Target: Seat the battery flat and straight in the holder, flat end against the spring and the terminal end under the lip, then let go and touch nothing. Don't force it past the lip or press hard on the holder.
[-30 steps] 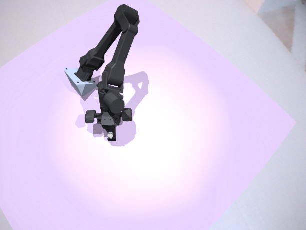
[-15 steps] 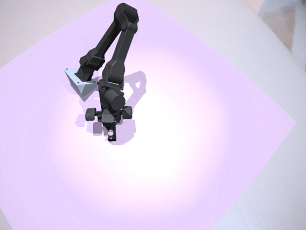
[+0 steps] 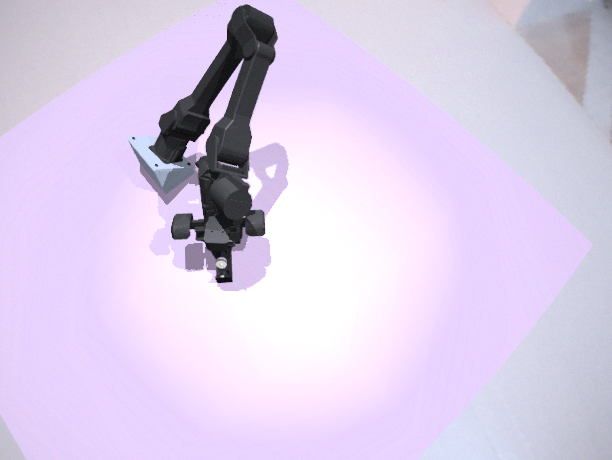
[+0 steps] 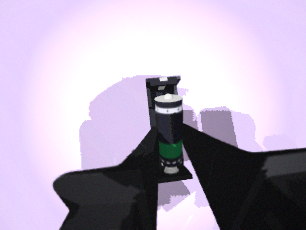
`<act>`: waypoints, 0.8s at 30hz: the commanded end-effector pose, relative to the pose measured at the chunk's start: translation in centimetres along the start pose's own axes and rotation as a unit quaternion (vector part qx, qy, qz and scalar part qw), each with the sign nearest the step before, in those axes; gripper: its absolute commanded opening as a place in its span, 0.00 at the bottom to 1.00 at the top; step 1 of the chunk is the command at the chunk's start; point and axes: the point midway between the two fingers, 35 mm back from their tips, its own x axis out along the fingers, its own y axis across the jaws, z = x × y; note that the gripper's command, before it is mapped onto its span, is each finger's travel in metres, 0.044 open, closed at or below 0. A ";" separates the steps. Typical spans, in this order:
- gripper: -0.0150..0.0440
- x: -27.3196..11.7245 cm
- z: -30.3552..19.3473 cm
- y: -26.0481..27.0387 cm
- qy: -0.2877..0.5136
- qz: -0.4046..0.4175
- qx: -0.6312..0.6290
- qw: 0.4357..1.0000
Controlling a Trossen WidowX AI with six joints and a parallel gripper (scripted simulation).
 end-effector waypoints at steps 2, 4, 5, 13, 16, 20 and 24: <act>0.38 0.3 -0.2 -0.1 0.021 -0.001 0.000 1.000; 0.38 0.3 -0.2 -0.1 0.027 -0.002 0.000 1.000; 0.38 0.3 -0.2 -0.1 0.029 -0.003 -0.001 1.000; 0.38 0.6 -0.1 -0.1 0.052 -0.008 -0.003 0.999; 0.38 0.6 0.0 -0.1 0.061 -0.009 -0.004 0.998; 0.38 0.7 0.0 -0.1 0.072 -0.011 -0.006 0.997; 0.38 0.8 0.1 -0.1 0.084 -0.013 -0.007 0.996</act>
